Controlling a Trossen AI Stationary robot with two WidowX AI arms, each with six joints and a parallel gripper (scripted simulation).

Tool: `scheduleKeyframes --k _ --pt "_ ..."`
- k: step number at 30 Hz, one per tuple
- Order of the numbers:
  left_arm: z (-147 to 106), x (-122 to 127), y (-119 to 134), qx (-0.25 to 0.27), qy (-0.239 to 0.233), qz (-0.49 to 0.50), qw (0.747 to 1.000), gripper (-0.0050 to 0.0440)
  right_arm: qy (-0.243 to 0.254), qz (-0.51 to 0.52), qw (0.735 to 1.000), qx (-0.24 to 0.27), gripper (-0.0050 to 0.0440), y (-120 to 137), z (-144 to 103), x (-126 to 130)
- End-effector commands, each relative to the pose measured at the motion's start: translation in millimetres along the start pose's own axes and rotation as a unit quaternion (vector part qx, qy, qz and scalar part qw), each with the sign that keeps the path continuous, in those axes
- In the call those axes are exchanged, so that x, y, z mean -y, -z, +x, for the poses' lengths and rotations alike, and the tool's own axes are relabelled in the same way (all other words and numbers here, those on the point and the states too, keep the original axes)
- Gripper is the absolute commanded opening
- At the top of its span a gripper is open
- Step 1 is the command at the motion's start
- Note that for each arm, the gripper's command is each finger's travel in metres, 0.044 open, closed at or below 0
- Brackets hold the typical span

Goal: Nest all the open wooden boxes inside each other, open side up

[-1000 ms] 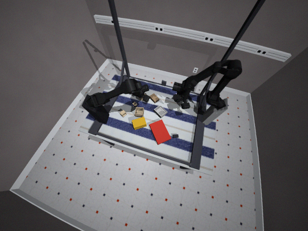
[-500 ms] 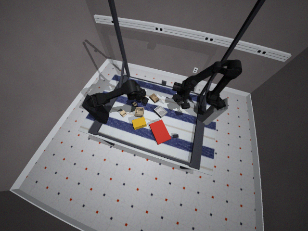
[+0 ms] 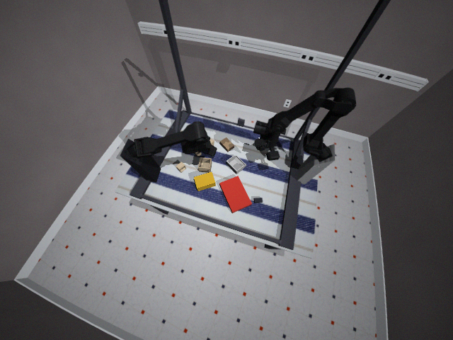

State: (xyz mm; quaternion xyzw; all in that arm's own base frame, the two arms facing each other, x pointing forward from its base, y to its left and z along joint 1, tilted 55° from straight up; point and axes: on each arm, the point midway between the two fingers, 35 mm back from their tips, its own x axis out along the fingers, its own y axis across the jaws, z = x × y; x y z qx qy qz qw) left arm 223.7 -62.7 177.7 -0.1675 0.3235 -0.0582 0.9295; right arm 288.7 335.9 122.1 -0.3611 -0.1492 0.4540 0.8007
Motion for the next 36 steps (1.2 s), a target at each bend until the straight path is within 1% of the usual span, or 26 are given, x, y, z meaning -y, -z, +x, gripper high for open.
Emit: scheduleKeyframes --k 1,3,6,8,14,15,16,27,29,32,33,36 --pt "-4.0 2.7 -4.5 0.011 0.005 -0.001 1.0 0.04 0.001 0.002 0.999 0.033 -0.005 3.3 -2.3 -0.1" --pt "-4.0 2.7 -4.5 0.011 0.005 -0.001 1.0 0.04 0.002 0.002 0.999 0.043 -0.005 3.0 -1.2 1.3" --pt "-4.0 2.7 -4.5 0.011 0.005 -0.001 1.0 0.04 0.004 0.001 0.996 0.084 -0.005 5.7 -0.2 2.6" --pt "-4.0 2.7 -4.5 0.011 0.005 -0.001 1.0 0.04 0.003 0.0 0.995 0.099 -0.005 7.5 -0.9 2.3" --pt "-4.0 2.7 -4.5 0.011 0.005 -0.001 1.0 0.04 0.003 0.0 0.995 0.101 -0.005 11.9 2.5 2.2" --pt "-4.0 2.7 -4.5 0.011 0.005 -0.001 1.0 0.04 0.003 0.0 0.995 0.101 0.0024 11.9 2.5 2.2" --pt "-4.0 2.7 -4.5 0.011 0.005 -0.001 1.0 0.04 0.005 -0.003 0.995 0.103 0.0048 9.1 1.4 3.3" --pt "-4.0 2.7 -4.5 0.011 0.005 -0.001 1.0 0.04 0.005 -0.003 0.995 0.103 0.0312 9.1 1.4 3.3" --pt "-4.0 2.7 -4.5 0.011 0.005 -0.001 1.0 0.04 0.005 -0.003 0.995 0.103 0.0312 9.1 1.4 3.3" --pt "-4.0 2.7 -4.5 0.011 0.005 -0.001 1.0 0.04 0.005 -0.003 0.995 0.103 0.0384 9.1 1.4 3.3" --pt "-4.0 2.7 -4.5 0.011 0.005 -0.001 1.0 0.04 0.005 -0.003 0.995 0.103 0.04 9.1 1.4 3.3" --pt "-4.0 2.7 -4.5 0.011 0.005 -0.001 1.0 0.04 0.005 -0.003 0.995 0.103 0.04 9.1 1.4 3.3"
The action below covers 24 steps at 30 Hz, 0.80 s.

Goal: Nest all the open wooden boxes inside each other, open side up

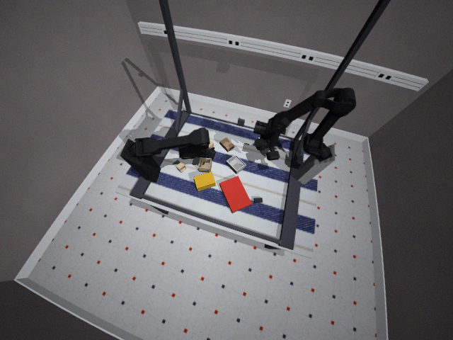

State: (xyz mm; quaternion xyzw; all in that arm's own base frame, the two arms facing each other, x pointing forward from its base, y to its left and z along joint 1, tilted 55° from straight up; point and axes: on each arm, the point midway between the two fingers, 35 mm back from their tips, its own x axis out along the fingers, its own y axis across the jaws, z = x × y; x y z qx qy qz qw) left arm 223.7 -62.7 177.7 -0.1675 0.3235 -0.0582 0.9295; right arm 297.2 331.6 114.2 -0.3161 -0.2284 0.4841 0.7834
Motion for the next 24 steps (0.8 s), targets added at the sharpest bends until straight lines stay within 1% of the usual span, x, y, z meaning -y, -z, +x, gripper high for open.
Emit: scheduleKeyframes --k 1,13,15,18,20,24 --pt "-4.0 2.7 -4.5 0.011 0.005 -0.001 1.0 0.04 0.002 -0.001 1.0 0.005 0.04 -3.2 0.3 2.2" --pt "-4.0 2.7 -4.5 0.011 0.005 -0.001 1.0 0.04 0.002 -0.001 1.0 0.005 0.04 -3.2 0.3 2.2" --pt "-4.0 2.7 -4.5 0.011 0.005 -0.001 1.0 0.04 0.005 -0.003 1.0 0.001 0.04 -8.2 1.2 5.1" --pt "-4.0 2.7 -4.5 0.011 0.005 -0.001 1.0 0.04 0.006 0.0 0.999 -0.038 0.04 -14.7 0.6 5.6" --pt "-4.0 2.7 -4.5 0.011 0.005 -0.001 1.0 0.04 0.015 -0.003 0.998 -0.068 0.04 -25.0 -1.7 9.7" --pt "-4.0 2.7 -4.5 0.011 0.005 -0.001 1.0 0.04 0.008 -0.003 0.994 -0.107 0.04 -27.4 -6.6 6.4"
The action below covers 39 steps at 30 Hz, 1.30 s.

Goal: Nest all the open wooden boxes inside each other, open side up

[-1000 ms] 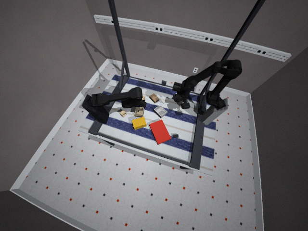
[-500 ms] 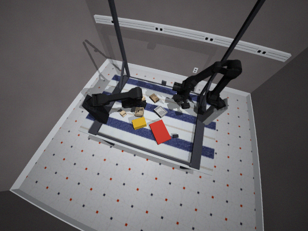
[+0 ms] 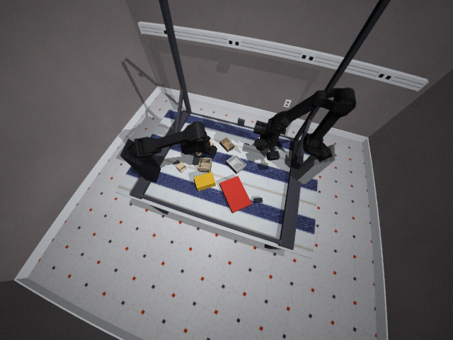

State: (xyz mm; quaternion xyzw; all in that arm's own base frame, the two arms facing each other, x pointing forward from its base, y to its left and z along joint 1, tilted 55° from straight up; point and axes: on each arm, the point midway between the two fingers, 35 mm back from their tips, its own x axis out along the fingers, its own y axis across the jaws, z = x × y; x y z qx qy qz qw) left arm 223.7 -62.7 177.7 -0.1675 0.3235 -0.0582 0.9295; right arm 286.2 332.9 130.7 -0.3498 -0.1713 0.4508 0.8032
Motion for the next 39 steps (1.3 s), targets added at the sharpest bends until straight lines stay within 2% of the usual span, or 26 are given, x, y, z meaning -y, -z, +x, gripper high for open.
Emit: scheduleKeyframes --k 1,6,9,11,17,22,25,27,33,39 --pt "-4.0 2.7 -4.5 0.011 0.005 -0.001 1.0 0.04 -0.005 -0.004 0.999 -0.041 0.04 -7.3 -6.5 0.6" --pt "-4.0 2.7 -4.5 0.011 0.005 -0.001 1.0 0.04 -0.002 -0.002 0.999 -0.047 0.04 -10.0 -6.3 2.5" --pt "-4.0 2.7 -4.5 0.011 0.005 -0.001 1.0 0.04 -0.002 0.005 0.996 -0.086 0.04 -16.2 -6.4 3.1" --pt "-4.0 2.7 -4.5 0.011 0.005 -0.001 1.0 0.04 0.016 0.005 0.994 -0.106 0.04 -29.2 -8.1 11.0" --pt "-4.0 2.7 -4.5 0.011 0.005 -0.001 1.0 0.04 0.001 0.002 0.986 -0.164 0.04 -30.5 -16.8 5.2" --pt "-4.0 2.7 -4.5 0.011 0.005 -0.001 1.0 0.04 0.0 0.001 0.985 -0.175 0.04 -31.6 -18.3 5.1" --pt "-4.0 2.7 -4.5 0.011 0.005 -0.001 1.0 0.04 -0.002 0.006 0.978 -0.207 0.04 -35.4 -18.7 4.1" --pt "-4.0 2.7 -4.5 0.011 0.005 -0.001 1.0 0.04 0.013 0.013 0.973 -0.231 0.04 -47.7 -18.6 10.3" --pt "-4.0 2.7 -4.5 0.011 0.005 -0.001 1.0 0.04 0.003 0.005 0.958 -0.288 0.04 -51.3 -28.5 7.0" --pt "-4.0 2.7 -4.5 0.011 0.005 -0.001 1.0 0.04 -0.005 0.0 0.952 -0.306 0.04 -47.6 -29.4 1.6"
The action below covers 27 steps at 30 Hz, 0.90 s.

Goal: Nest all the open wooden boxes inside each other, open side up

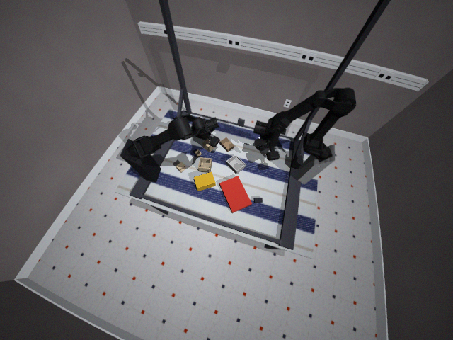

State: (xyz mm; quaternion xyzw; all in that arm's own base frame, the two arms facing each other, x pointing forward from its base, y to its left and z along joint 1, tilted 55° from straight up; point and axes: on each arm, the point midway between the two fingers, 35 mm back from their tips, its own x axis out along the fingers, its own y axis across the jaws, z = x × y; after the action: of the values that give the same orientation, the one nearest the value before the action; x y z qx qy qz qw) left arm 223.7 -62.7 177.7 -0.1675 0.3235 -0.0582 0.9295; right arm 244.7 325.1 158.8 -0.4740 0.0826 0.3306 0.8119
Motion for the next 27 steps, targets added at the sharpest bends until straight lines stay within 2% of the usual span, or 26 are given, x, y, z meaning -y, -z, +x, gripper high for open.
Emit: scheduleKeyframes --k 1,7,13,27 --pt "-4.0 2.7 -4.5 0.011 0.005 -0.001 1.0 0.04 0.001 0.004 1.0 -0.011 0.04 -5.3 -2.8 2.0" --pt "-4.0 2.7 -4.5 0.011 0.005 -0.001 1.0 0.04 0.006 0.021 0.997 -0.073 0.04 -18.5 -12.1 5.0" --pt "-4.0 2.7 -4.5 0.011 0.005 -0.001 1.0 0.04 0.001 0.004 0.992 -0.127 0.04 -14.0 -22.7 2.9" --pt "-4.0 2.7 -4.5 0.011 0.005 -0.001 1.0 0.04 0.002 0.004 0.991 -0.13 0.04 -13.3 -26.1 5.3"
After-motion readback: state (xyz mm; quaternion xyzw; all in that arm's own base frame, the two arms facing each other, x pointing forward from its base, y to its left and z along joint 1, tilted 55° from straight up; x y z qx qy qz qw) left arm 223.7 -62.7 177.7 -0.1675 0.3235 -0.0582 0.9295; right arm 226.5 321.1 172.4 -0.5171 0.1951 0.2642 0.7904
